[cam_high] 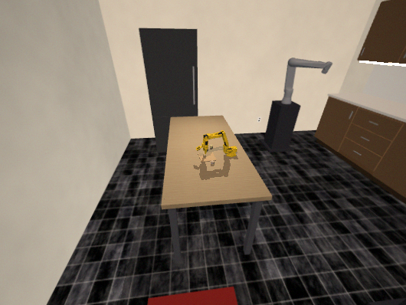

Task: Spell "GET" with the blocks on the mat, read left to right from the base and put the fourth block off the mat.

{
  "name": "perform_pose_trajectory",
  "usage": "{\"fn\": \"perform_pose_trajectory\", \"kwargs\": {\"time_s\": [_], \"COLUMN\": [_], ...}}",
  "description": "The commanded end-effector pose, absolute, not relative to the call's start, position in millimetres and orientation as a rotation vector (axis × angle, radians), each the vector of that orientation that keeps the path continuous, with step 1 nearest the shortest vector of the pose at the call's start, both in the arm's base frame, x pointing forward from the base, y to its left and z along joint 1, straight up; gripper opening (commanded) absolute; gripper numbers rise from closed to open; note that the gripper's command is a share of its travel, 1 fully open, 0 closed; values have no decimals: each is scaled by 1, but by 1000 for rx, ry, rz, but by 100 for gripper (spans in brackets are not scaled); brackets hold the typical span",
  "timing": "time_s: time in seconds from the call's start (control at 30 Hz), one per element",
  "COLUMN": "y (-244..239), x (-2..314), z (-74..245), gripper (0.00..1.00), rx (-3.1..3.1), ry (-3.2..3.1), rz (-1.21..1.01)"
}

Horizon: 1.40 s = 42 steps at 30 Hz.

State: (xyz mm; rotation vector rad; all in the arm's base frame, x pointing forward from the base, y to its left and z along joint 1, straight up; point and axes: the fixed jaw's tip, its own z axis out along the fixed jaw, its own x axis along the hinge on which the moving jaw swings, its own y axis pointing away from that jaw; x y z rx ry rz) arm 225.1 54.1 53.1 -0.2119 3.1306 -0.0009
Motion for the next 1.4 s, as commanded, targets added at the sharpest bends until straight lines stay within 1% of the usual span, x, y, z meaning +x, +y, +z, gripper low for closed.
{"fn": "perform_pose_trajectory", "kwargs": {"time_s": [0.0,0.5,0.53,1.37], "y": [54,54,54,54], "x": [231,231,231,231], "z": [65,65,71,69], "gripper": [32,32,32,32], "rx": [-222,-222,-231,-231], "ry": [3082,3082,3068,3068], "rz": [10,10,12,12]}}
